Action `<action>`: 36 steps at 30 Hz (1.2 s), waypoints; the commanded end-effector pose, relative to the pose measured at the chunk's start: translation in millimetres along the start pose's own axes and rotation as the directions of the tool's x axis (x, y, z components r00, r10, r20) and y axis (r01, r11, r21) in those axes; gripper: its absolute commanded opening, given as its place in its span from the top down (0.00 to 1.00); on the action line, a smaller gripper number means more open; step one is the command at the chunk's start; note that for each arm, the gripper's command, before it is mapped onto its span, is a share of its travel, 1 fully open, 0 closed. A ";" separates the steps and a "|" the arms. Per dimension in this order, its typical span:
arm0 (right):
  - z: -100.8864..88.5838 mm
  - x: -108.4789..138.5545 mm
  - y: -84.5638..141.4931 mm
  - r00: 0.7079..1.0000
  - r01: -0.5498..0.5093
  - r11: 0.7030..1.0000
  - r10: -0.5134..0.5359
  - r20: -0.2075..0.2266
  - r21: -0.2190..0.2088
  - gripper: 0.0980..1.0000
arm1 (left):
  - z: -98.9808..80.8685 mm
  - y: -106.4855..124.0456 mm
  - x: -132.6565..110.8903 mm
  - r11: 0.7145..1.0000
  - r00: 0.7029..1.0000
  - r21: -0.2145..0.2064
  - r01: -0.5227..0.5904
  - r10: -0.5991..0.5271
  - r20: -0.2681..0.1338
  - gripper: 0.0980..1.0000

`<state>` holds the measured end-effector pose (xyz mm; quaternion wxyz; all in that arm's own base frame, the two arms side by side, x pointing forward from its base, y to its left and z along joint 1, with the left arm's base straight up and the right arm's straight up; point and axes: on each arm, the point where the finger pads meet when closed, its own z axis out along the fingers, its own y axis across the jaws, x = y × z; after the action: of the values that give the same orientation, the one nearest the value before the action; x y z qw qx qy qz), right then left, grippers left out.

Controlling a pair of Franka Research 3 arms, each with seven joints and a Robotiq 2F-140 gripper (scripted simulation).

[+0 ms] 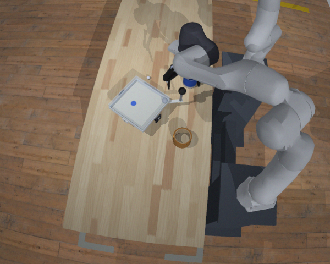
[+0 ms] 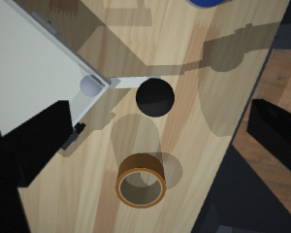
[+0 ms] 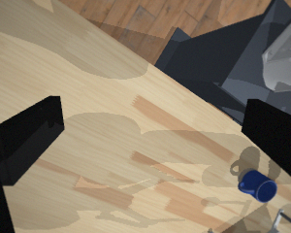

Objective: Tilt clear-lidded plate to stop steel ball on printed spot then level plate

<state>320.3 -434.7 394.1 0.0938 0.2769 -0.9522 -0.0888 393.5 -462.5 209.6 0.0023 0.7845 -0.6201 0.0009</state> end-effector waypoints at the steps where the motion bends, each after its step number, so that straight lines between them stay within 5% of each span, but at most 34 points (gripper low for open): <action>1: -0.1 18.1 -6.0 0.993 0.114 0.993 -0.114 0.026 0.027 0.00 | 0.3 -0.5 -0.9 1.000 1.000 0.002 0.021 -0.021 0.004 0.00; 24: 13.2 159.1 1.9 0.981 0.163 0.980 -0.173 0.089 0.116 0.00 | 0.3 -0.5 -0.9 1.000 1.000 0.002 0.021 -0.021 0.004 0.00; 34: 16.5 185.2 7.5 0.978 0.170 0.976 -0.183 0.094 0.135 0.00 | 0.3 -0.5 -0.9 1.000 1.000 0.002 0.021 -0.021 0.004 0.00; 36: 19.3 205.9 12.9 0.977 0.176 0.973 -0.191 0.096 0.150 0.00 | 0.3 -0.5 -0.9 1.000 1.000 0.002 0.021 -0.021 0.004 0.00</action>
<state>153.2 -526.0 403.0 0.0213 0.3269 -0.9432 -0.0547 393.5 -462.2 209.5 0.0019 0.7893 -0.6140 0.0007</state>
